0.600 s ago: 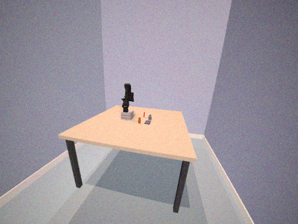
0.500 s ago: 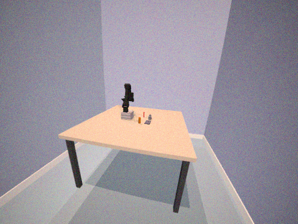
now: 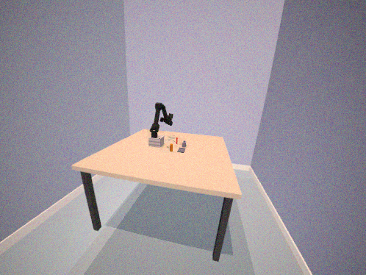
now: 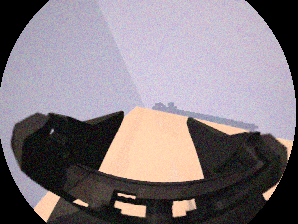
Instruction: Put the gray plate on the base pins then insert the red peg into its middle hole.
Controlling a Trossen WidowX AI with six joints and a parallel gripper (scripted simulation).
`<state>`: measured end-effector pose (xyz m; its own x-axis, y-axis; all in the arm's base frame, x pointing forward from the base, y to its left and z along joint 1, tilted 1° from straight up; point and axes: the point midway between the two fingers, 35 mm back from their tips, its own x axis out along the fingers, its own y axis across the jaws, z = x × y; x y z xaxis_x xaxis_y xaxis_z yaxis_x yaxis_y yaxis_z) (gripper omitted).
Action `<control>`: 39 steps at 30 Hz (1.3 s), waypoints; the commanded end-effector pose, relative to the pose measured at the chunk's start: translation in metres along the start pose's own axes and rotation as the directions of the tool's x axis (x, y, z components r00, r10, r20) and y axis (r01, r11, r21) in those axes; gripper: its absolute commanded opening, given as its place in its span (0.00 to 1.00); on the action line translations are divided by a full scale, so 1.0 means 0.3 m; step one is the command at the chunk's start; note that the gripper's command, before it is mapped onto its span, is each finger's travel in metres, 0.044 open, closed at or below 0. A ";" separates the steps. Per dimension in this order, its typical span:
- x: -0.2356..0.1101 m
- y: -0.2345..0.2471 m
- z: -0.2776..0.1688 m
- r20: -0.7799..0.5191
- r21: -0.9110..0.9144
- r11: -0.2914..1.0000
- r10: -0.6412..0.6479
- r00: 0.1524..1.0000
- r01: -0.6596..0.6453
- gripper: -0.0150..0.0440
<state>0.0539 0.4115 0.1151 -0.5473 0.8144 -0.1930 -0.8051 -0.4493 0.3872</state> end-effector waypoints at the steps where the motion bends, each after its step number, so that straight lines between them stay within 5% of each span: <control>1: -0.130 -0.224 0.019 -0.038 0.356 0.901 -0.252 0.967 0.248 1.00; 9: -0.379 -0.457 -0.002 -0.157 0.733 0.505 -0.526 0.836 0.456 1.00; 17: -0.686 -0.586 -0.066 -0.336 0.903 -0.042 -0.688 0.643 0.428 1.00; 29: -1.162 -0.553 -0.203 -0.647 0.719 -0.695 -0.677 0.351 -0.016 1.00; 39: -1.498 -0.340 -0.303 -0.865 0.313 -0.802 -0.462 0.197 -0.509 1.00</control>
<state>0.3681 0.1207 0.0681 0.1577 0.2036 -0.9663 0.9086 0.3534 0.2227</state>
